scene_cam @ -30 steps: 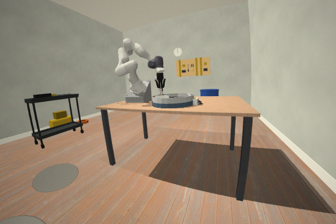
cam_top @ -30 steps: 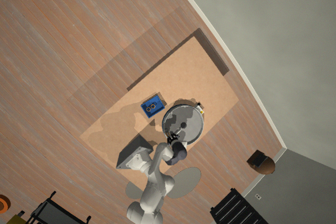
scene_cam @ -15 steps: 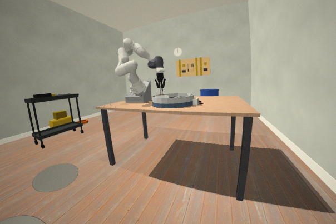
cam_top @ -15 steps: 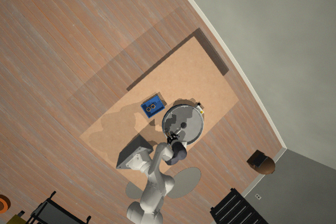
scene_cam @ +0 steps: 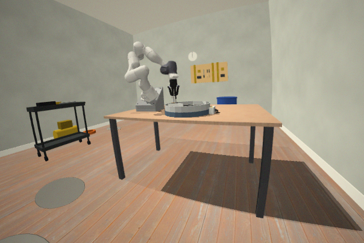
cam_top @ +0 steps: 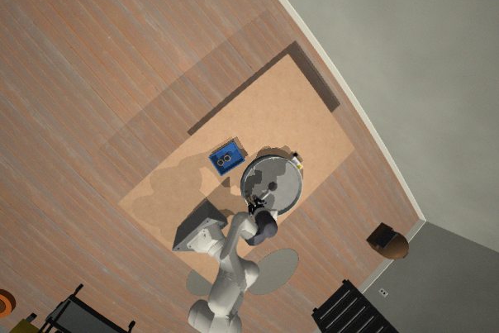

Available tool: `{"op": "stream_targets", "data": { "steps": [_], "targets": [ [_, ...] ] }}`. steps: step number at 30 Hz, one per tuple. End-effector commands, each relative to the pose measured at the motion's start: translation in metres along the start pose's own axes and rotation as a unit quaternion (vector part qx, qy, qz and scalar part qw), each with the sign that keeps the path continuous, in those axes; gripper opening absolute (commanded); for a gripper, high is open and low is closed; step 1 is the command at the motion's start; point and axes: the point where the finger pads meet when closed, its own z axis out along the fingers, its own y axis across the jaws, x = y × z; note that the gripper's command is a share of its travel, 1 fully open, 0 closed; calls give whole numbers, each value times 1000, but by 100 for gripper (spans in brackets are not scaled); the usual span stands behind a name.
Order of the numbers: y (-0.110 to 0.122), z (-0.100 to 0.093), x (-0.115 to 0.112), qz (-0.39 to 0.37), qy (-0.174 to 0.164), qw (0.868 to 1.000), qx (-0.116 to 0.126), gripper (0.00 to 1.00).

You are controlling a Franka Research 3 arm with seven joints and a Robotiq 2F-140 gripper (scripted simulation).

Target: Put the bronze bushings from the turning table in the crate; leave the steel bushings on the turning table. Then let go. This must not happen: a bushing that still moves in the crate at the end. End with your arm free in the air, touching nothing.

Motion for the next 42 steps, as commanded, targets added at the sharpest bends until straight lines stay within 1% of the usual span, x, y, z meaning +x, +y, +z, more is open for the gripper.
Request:
{"op": "stream_targets", "data": {
  "steps": [1, 10, 22, 42],
  "targets": [
    [1, 1, 1, 0, 0, 1000, 0, 10],
    [1, 1, 1, 0, 0, 1000, 0, 10],
    [1, 13, 1, 0, 0, 1000, 0, 10],
    [1, 13, 1, 0, 0, 1000, 0, 10]
  ]
}}
